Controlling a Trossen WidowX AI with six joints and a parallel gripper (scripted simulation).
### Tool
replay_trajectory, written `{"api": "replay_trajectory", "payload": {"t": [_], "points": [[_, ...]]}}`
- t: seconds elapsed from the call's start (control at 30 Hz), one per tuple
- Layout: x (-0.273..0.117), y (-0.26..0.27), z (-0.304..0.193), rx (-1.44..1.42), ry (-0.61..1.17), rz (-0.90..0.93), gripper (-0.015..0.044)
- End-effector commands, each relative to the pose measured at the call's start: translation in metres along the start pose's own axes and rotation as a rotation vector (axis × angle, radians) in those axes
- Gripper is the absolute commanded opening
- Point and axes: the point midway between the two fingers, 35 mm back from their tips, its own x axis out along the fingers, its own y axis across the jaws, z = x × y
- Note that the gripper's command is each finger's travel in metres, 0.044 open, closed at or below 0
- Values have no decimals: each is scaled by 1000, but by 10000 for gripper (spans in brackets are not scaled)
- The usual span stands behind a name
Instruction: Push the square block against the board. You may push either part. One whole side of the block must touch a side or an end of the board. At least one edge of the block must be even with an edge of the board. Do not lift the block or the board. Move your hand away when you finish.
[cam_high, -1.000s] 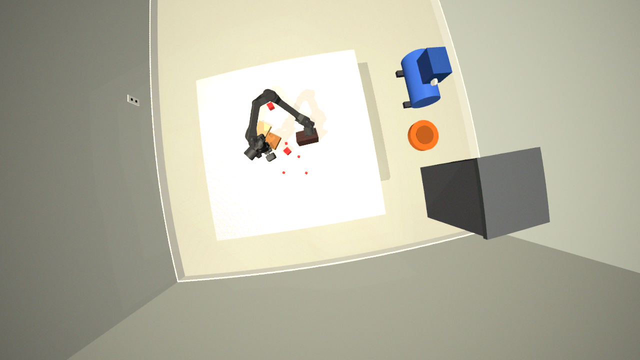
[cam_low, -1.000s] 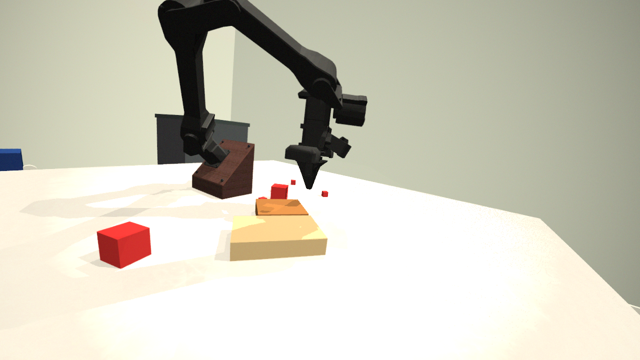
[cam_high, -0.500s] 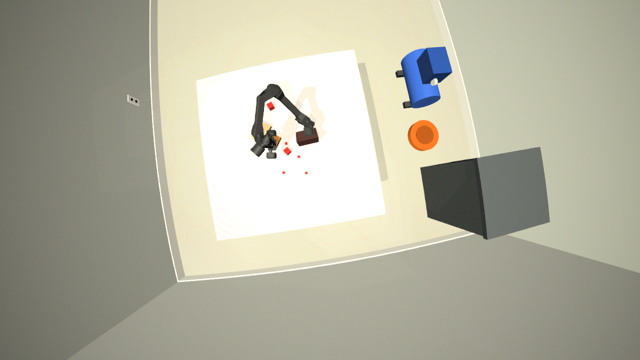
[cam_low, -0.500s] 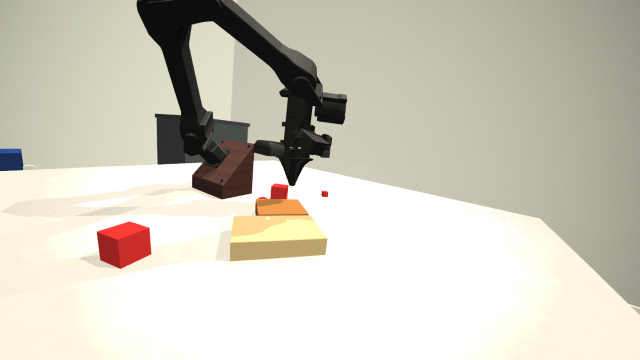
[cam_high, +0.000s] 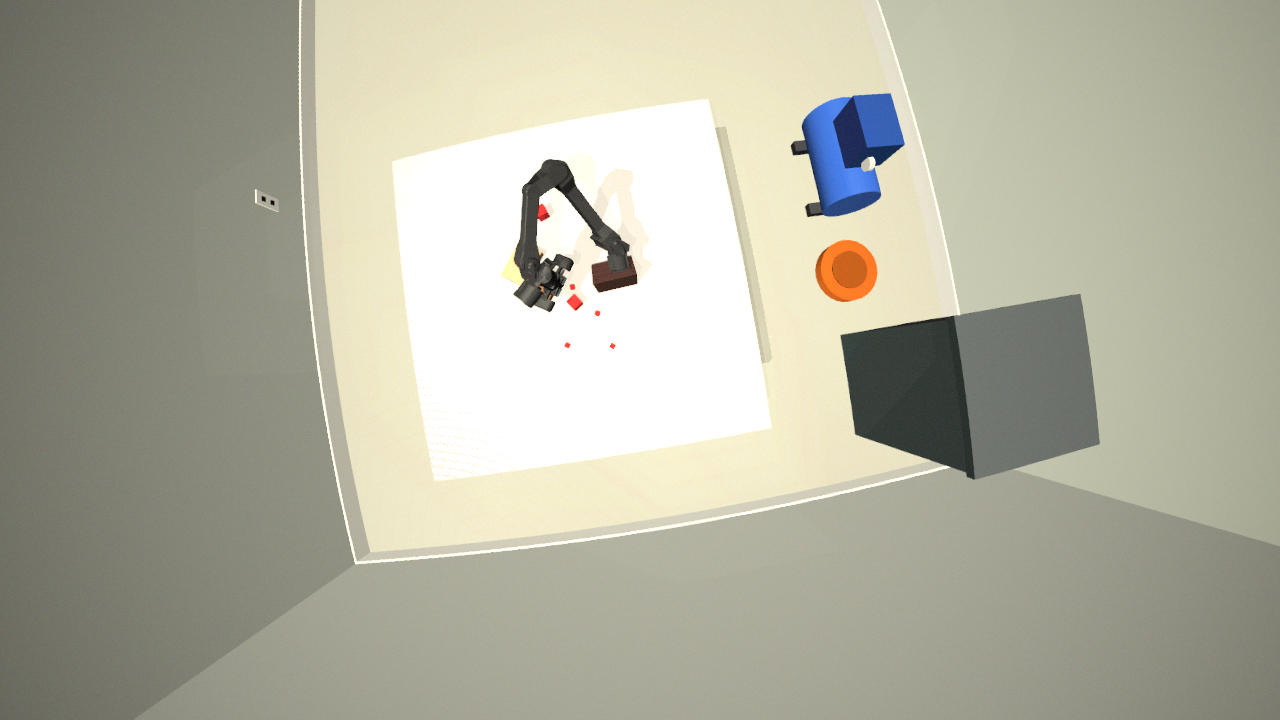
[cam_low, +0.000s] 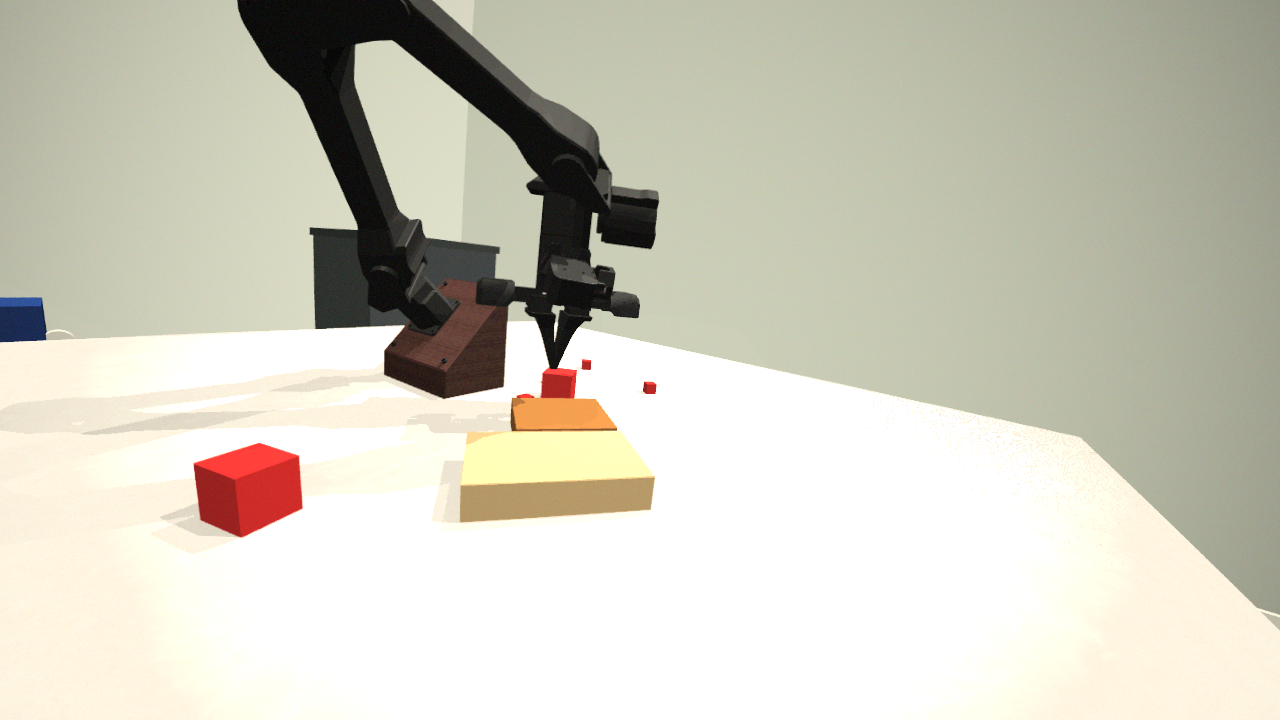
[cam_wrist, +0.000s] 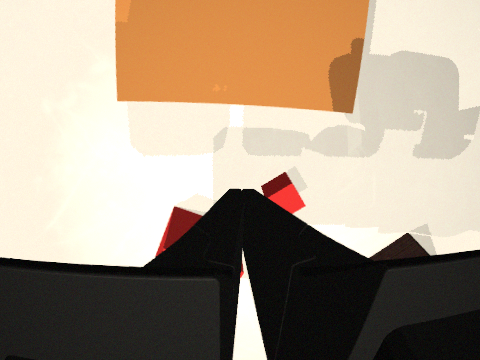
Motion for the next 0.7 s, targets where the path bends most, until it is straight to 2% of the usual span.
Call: {"api": "replay_trajectory", "payload": {"t": [0.0, 0.1, 0.23, 0.67], "points": [[-2, 0, 0, 32, 0, 14, 0], [7, 0, 0, 32, 0, 15, 0], [51, -1, 0, 33, -3, 12, 0], [52, 0, 7, 33, -2, 12, 0]]}}
